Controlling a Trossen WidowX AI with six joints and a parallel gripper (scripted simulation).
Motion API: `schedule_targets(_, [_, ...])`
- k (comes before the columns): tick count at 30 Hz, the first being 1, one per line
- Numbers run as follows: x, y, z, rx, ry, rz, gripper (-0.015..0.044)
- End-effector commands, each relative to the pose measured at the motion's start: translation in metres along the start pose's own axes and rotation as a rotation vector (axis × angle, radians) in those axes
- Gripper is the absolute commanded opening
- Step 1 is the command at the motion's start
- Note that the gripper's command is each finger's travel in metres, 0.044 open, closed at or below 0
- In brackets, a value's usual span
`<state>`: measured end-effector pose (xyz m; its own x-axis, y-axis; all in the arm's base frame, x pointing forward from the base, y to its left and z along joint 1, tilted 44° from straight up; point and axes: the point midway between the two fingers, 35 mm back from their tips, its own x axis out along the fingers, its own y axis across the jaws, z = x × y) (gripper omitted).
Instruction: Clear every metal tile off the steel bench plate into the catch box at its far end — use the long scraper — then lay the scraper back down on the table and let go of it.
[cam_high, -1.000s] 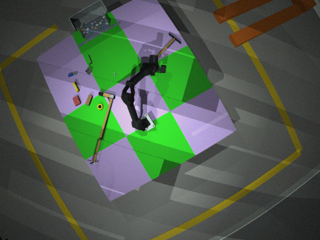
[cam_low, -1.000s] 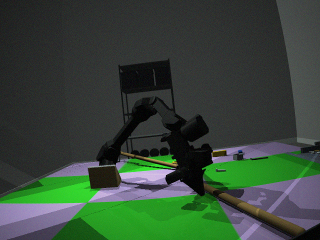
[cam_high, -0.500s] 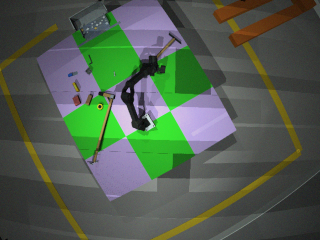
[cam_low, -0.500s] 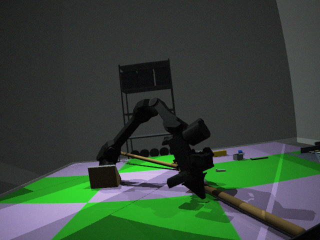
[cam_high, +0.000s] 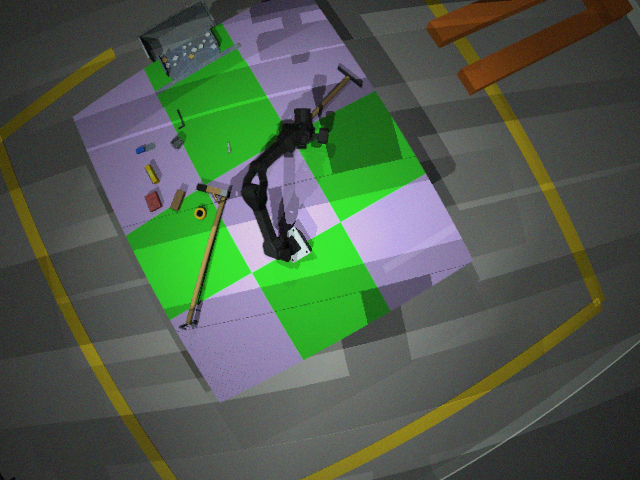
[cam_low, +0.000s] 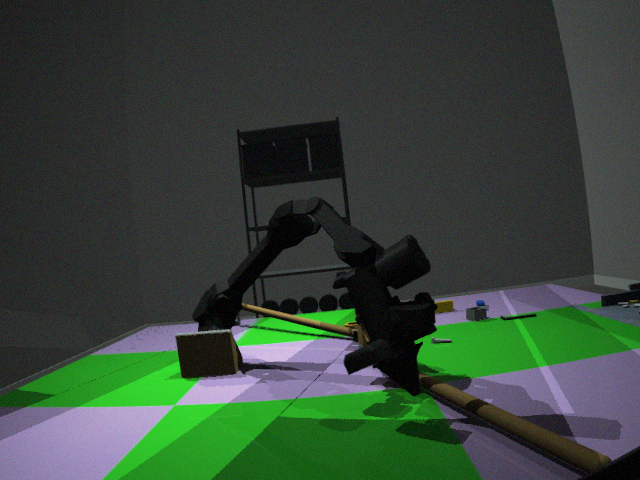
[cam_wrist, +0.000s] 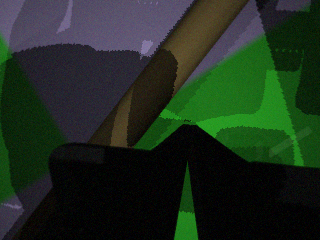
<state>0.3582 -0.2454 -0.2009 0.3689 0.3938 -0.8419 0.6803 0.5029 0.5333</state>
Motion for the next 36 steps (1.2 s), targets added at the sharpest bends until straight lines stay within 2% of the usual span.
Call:
schedule_targets(1, [0.001, 0.004, 0.003, 0.004, 0.001, 0.004, 0.0000])
schedule_targets(36, [0.009, 0.033, 0.022, 0.004, 0.000, 0.005, 0.0000])
